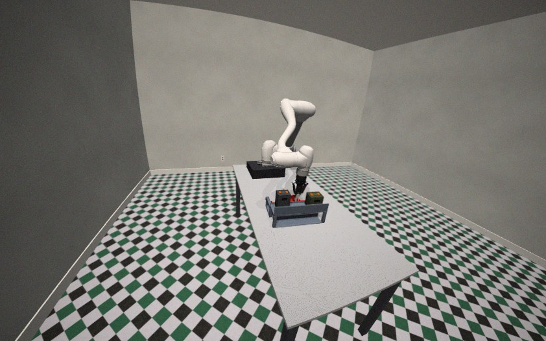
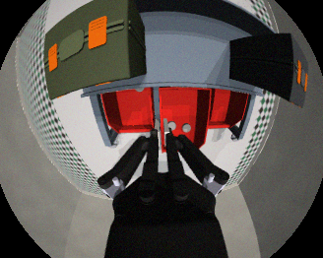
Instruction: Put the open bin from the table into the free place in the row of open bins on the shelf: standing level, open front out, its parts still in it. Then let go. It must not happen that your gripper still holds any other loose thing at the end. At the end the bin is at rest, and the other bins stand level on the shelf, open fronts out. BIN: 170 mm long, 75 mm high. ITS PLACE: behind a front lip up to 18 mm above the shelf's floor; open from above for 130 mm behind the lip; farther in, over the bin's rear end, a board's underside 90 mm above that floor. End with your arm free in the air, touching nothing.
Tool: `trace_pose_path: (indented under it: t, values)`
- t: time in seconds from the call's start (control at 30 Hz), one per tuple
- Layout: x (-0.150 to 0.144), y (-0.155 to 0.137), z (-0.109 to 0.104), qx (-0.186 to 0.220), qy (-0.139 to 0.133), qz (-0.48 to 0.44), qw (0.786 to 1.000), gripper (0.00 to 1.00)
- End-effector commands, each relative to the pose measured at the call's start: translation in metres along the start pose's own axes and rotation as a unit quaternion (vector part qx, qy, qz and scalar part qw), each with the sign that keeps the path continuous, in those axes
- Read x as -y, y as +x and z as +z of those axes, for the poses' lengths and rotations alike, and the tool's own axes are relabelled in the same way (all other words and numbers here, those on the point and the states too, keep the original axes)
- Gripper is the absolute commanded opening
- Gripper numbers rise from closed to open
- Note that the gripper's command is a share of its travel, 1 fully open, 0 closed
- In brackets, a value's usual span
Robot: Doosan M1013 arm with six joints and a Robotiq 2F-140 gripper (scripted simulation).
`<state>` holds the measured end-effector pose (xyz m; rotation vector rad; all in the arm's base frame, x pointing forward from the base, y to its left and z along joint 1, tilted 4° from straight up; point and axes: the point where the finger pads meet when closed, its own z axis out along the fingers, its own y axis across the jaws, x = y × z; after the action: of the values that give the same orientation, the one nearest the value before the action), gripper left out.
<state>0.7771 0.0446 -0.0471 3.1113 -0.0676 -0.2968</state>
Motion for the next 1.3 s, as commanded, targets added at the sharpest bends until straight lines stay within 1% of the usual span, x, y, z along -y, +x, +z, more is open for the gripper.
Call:
trace_pose_path:
  t: [0.0,0.3,0.8,0.87,1.27]
  values:
    - [0.0,0.0,-0.003,0.0,0.0,0.0,1.0,0.06]
    - [0.0,-0.001,-0.01,0.0,0.0,0.0,1.0,0.06]
    - [0.0,-0.004,-0.033,0.0,0.0,0.0,1.0,0.06]
    - [0.0,-0.004,-0.033,0.0,0.0,0.0,1.0,0.06]
    - [0.0,-0.007,-0.056,0.0,0.0,0.0,1.0,0.06]
